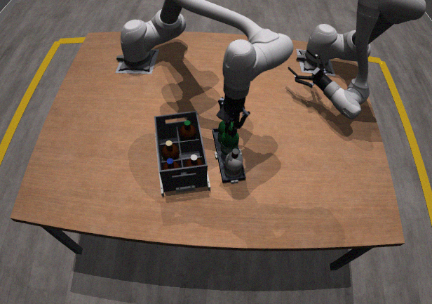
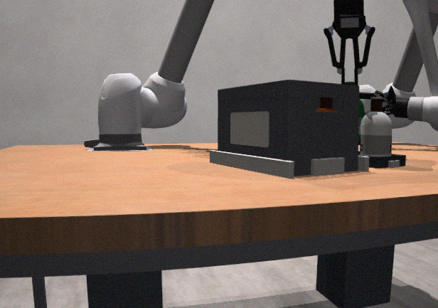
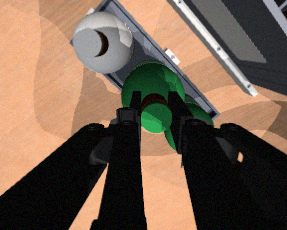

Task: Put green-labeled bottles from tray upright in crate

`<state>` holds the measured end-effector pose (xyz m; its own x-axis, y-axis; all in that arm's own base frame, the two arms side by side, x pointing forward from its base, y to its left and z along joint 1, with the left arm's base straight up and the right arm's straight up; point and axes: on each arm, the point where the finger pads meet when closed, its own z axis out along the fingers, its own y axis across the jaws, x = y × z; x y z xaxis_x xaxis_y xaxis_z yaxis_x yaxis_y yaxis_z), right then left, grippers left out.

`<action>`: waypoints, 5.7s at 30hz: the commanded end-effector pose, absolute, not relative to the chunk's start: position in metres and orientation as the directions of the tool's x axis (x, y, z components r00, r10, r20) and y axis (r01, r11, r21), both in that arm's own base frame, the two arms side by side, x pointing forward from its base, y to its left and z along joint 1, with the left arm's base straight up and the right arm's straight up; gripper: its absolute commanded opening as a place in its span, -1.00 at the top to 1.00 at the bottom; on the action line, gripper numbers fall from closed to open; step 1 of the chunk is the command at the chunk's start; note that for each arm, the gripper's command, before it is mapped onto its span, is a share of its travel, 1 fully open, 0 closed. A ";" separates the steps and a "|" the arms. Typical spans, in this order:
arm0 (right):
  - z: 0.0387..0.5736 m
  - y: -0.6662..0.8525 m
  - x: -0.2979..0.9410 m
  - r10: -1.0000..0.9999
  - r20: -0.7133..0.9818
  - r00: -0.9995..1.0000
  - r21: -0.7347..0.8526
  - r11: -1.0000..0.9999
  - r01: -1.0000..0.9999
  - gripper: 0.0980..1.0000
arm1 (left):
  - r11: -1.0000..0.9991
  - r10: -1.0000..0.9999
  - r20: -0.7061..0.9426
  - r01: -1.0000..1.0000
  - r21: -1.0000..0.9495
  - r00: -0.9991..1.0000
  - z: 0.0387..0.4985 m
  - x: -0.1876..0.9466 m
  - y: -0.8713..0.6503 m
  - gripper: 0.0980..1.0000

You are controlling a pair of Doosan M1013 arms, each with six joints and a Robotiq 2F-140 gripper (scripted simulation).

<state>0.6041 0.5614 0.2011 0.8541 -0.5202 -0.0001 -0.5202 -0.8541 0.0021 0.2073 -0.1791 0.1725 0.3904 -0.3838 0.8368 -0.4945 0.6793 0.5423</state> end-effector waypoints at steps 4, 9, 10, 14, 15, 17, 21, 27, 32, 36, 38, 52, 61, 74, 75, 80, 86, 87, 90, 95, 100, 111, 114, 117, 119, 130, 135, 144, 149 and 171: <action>0.204 0.562 0.604 -0.520 0.000 0.854 0.000 -0.854 -0.520 1.00 | 0.679 -0.384 0.837 -0.495 0.542 0.390 0.173 0.207 -0.179 -1.00; 0.207 0.562 0.604 -0.520 0.000 0.854 0.000 -0.854 -0.520 1.00 | 0.679 -0.384 0.837 -0.495 0.542 0.390 0.173 0.207 -0.179 -1.00; 0.208 0.562 0.604 -0.520 0.000 0.854 0.000 -0.854 -0.520 1.00 | 0.679 -0.384 0.837 -0.495 0.542 0.390 0.173 0.207 -0.179 -1.00; 0.212 0.562 0.604 -0.520 0.000 0.854 0.000 -0.854 -0.520 1.00 | 0.679 -0.384 0.837 -0.495 0.542 0.390 0.173 0.207 -0.179 -1.00; 0.213 0.562 0.604 -0.520 0.000 0.854 0.000 -0.854 -0.520 1.00 | 0.679 -0.384 0.837 -0.495 0.542 0.390 0.173 0.207 -0.179 -1.00; 0.214 0.562 0.604 -0.520 0.000 0.854 0.000 -0.854 -0.520 1.00 | 0.679 -0.384 0.837 -0.495 0.542 0.390 0.173 0.207 -0.179 -1.00; 0.218 0.562 0.604 -0.520 0.000 0.854 0.000 -0.854 -0.520 1.00 | 0.679 -0.384 0.837 -0.495 0.542 0.390 0.173 0.207 -0.179 -1.00; 0.225 0.562 0.604 -0.520 0.000 0.854 0.000 -0.854 -0.520 1.00 | 0.679 -0.384 0.837 -0.495 0.542 0.390 0.173 0.207 -0.179 -1.00; 0.231 0.562 0.604 -0.520 0.000 0.854 0.000 -0.854 -0.520 1.00 | 0.679 -0.384 0.837 -0.495 0.542 0.390 0.173 0.207 -0.179 -1.00; 0.233 0.562 0.604 -0.520 0.000 0.854 0.000 -0.854 -0.520 1.00 | 0.679 -0.384 0.837 -0.495 0.542 0.390 0.173 0.207 -0.179 -1.00; 0.235 0.562 0.604 -0.520 0.000 0.854 0.000 -0.854 -0.520 1.00 | 0.679 -0.384 0.837 -0.495 0.542 0.390 0.173 0.207 -0.179 -1.00; 0.241 0.562 0.604 -0.520 0.000 0.854 0.000 -0.854 -0.520 1.00 | 0.679 -0.384 0.837 -0.495 0.542 0.390 0.173 0.207 -0.179 -1.00; 0.242 0.562 0.604 -0.520 0.000 0.854 0.000 -0.854 -0.520 1.00 | 0.679 -0.384 0.837 -0.495 0.542 0.390 0.173 0.207 -0.179 -1.00; 0.242 0.562 0.604 -0.520 0.000 0.854 0.000 -0.854 -0.520 1.00 | 0.679 -0.384 0.837 -0.495 0.542 0.390 0.173 0.207 -0.179 -1.00; 0.242 0.562 0.604 -0.520 0.000 0.854 0.000 -0.854 -0.520 1.00 | 0.679 -0.384 0.837 -0.495 0.542 0.390 0.173 0.207 -0.179 -1.00; 0.242 0.562 0.604 -0.520 0.000 0.854 0.000 -0.854 -0.520 1.00 | 0.679 -0.384 0.837 -0.495 0.542 0.390 0.173 0.207 -0.179 -1.00; 0.242 0.562 0.604 -0.520 0.000 0.854 0.000 -0.854 -0.520 1.00 | 0.679 -0.384 0.837 -0.495 0.542 0.390 0.173 0.207 -0.179 -1.00; 0.242 0.562 0.604 -0.520 0.000 0.854 0.000 -0.854 -0.520 1.00 | 0.679 -0.384 0.837 -0.495 0.542 0.390 0.173 0.207 -0.179 -1.00; 0.242 0.562 0.604 -0.520 0.000 0.854 0.000 -0.854 -0.520 1.00 | 0.679 -0.384 0.837 -0.495 0.542 0.390 0.173 0.207 -0.179 -1.00; 0.242 0.562 0.604 -0.520 0.000 0.854 0.000 -0.854 -0.520 1.00 | 0.679 -0.384 0.837 -0.495 0.542 0.390 0.173 0.207 -0.179 -1.00; 0.242 0.562 0.604 -0.520 0.000 0.854 0.000 -0.854 -0.520 1.00 | 0.679 -0.384 0.837 -0.495 0.542 0.390 0.173 0.207 -0.179 -1.00; 0.247 0.562 0.604 -0.520 0.000 0.854 0.000 -0.854 -0.520 1.00 | 0.679 -0.384 0.837 -0.495 0.542 0.390 0.173 0.207 -0.179 -1.00; 0.249 0.562 0.604 -0.520 0.000 0.854 0.000 -0.854 -0.520 1.00 | 0.679 -0.384 0.837 -0.495 0.542 0.390 0.173 0.207 -0.179 -1.00; 0.252 0.562 0.604 -0.520 0.000 0.854 0.000 -0.854 -0.520 1.00 | 0.679 -0.384 0.837 -0.495 0.542 0.390 0.173 0.207 -0.179 -1.00; 0.253 0.562 0.604 -0.520 0.000 0.854 0.000 -0.854 -0.520 1.00 | 0.679 -0.384 0.837 -0.495 0.542 0.390 0.173 0.207 -0.179 -1.00; 0.265 0.562 0.604 -0.520 0.000 0.854 0.000 -0.854 -0.520 1.00 | 0.679 -0.384 0.837 -0.495 0.542 0.390 0.173 0.207 -0.179 -1.00; 0.271 0.562 0.604 -0.520 0.000 0.854 0.000 -0.854 -0.520 1.00 | 0.679 -0.384 0.837 -0.495 0.542 0.390 0.173 0.207 -0.179 -1.00; 0.277 0.562 0.604 -0.520 0.000 0.854 0.000 -0.854 -0.520 1.00 | 0.679 -0.384 0.837 -0.495 0.542 0.390 0.173 0.207 -0.179 -1.00; 0.280 0.562 0.604 -0.520 0.000 0.854 0.000 -0.854 -0.520 1.00 | 0.679 -0.384 0.837 -0.495 0.542 0.390 0.173 0.207 -0.179 -1.00; 0.282 0.562 0.604 -0.520 0.000 0.854 0.000 -0.854 -0.520 1.00 | 0.679 -0.384 0.837 -0.495 0.542 0.390 0.173 0.207 -0.179 -1.00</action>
